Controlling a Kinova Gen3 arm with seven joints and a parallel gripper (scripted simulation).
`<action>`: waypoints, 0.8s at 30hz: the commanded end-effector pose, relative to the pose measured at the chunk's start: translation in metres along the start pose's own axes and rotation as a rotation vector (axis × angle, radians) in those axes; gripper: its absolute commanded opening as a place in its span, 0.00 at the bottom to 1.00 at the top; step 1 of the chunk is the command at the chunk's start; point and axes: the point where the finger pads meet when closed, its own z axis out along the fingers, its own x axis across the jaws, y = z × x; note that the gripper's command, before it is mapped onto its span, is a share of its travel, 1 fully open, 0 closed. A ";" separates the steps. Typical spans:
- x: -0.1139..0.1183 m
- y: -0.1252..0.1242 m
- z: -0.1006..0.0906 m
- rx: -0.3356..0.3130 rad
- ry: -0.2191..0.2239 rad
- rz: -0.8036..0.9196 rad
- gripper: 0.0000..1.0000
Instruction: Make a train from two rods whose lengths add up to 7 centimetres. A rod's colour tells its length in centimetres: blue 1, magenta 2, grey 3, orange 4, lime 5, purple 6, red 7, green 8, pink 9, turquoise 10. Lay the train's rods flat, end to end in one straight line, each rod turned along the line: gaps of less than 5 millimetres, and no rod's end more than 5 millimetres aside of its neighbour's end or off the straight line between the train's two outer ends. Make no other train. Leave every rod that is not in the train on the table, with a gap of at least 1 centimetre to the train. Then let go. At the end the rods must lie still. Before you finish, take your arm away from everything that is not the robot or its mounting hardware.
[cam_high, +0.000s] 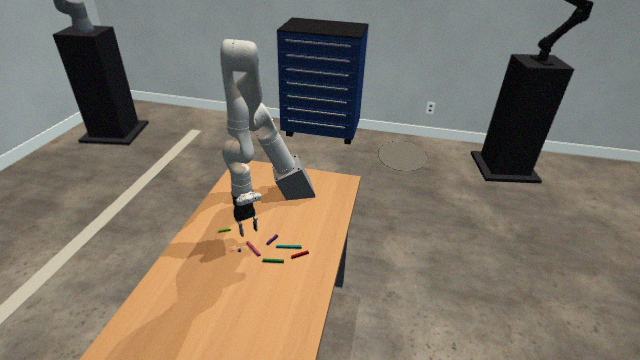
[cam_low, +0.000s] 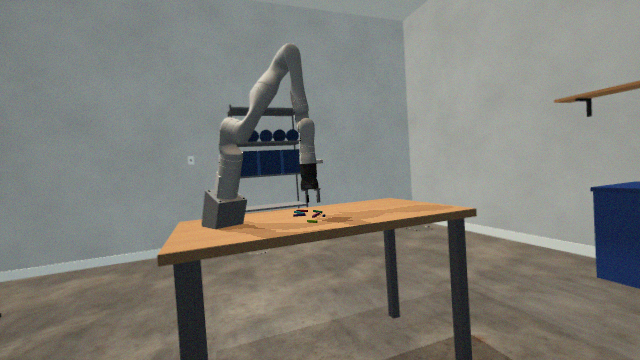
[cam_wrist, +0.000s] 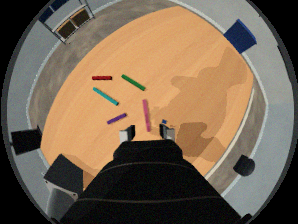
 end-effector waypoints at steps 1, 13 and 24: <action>0.000 0.005 0.001 0.000 0.000 0.005 1.00; -0.001 0.012 0.003 0.000 -0.001 0.008 1.00; -0.002 0.017 0.004 -0.001 -0.001 0.011 1.00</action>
